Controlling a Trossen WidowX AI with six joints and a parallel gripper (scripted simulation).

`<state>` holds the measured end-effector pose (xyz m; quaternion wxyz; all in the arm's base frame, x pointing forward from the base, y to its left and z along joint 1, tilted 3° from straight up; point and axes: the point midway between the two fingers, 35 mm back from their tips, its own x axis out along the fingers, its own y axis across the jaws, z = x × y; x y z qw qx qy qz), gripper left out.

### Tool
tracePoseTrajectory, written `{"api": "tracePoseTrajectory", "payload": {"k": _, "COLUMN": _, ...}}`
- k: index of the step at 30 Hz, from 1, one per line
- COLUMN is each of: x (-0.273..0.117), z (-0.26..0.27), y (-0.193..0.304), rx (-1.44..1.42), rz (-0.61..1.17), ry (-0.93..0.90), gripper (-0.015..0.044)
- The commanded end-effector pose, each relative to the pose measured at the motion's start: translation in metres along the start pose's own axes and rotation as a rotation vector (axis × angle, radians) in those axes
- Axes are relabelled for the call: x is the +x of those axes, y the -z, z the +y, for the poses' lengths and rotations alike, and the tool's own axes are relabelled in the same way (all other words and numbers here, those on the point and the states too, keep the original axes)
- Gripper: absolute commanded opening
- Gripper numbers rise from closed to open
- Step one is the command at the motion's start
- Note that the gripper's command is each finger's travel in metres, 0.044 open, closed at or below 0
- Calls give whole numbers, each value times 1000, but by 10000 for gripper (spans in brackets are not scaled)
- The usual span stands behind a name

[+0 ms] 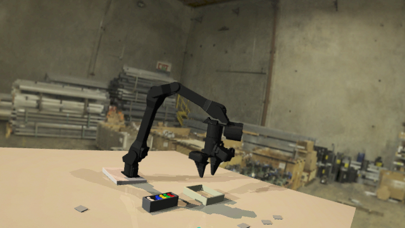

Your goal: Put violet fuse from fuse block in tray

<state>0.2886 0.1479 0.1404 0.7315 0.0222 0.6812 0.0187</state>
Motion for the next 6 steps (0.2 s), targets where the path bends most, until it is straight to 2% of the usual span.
{"api": "tracePoseTrajectory", "payload": {"k": 1, "x": 0, "z": 0, "y": 0, "rx": 0, "rz": 0, "ry": 0, "gripper": 330}}
{"api": "tracePoseTrajectory", "payload": {"k": 6, "x": 0, "z": 0, "y": 0, "rx": 0, "rz": 0, "ry": 0, "gripper": 330}}
